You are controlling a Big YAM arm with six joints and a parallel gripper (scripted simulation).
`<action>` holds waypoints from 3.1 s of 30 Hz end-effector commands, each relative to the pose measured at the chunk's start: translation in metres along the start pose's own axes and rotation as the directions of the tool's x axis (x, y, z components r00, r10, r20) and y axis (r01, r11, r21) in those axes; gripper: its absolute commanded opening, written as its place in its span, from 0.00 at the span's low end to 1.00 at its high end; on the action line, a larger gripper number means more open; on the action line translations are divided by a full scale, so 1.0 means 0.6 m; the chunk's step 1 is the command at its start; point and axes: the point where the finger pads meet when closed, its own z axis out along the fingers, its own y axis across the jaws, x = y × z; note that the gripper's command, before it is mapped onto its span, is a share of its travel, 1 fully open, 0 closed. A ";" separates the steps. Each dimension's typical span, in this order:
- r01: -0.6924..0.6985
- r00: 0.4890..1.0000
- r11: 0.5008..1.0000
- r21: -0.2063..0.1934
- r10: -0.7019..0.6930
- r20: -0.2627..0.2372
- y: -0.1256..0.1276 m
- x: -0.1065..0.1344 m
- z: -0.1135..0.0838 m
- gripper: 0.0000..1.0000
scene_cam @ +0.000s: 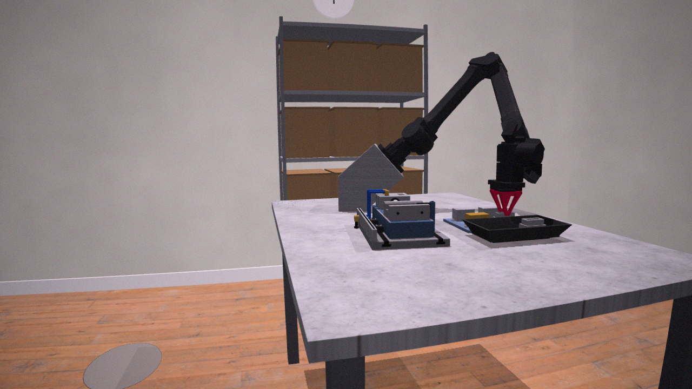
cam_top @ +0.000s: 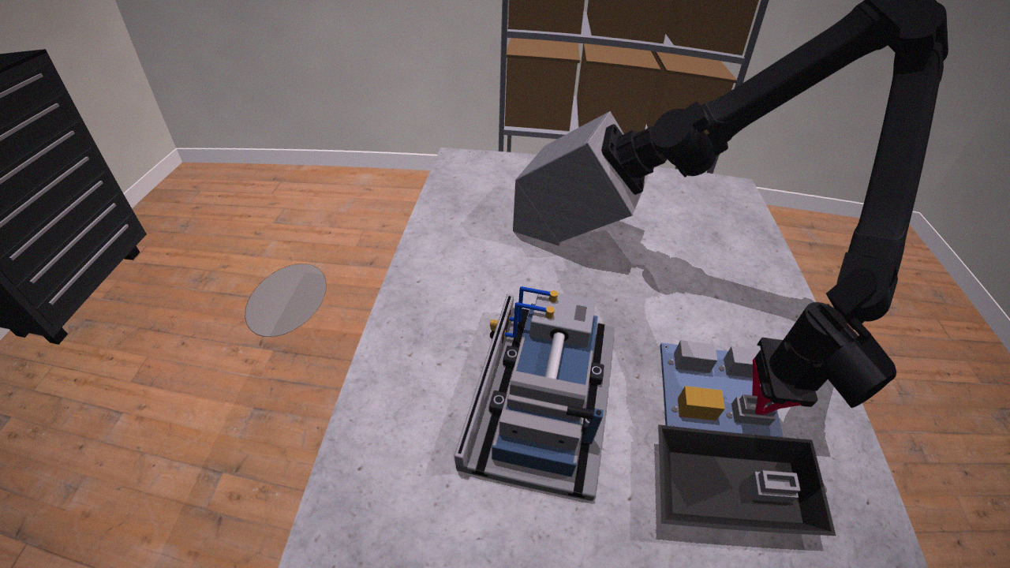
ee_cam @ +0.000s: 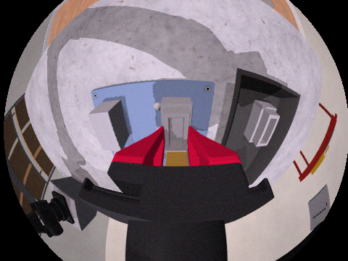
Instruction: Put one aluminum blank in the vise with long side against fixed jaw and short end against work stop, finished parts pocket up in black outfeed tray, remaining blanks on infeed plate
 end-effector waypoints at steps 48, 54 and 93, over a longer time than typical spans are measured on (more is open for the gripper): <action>0.023 1.000 0.999 0.033 -0.023 0.003 -0.028 -0.011 -0.220 0.00; 0.015 1.000 1.000 0.024 -0.015 -0.001 -0.087 0.028 -0.216 0.00; 0.018 1.000 0.999 0.038 -0.017 -0.002 -0.230 0.152 -0.227 0.00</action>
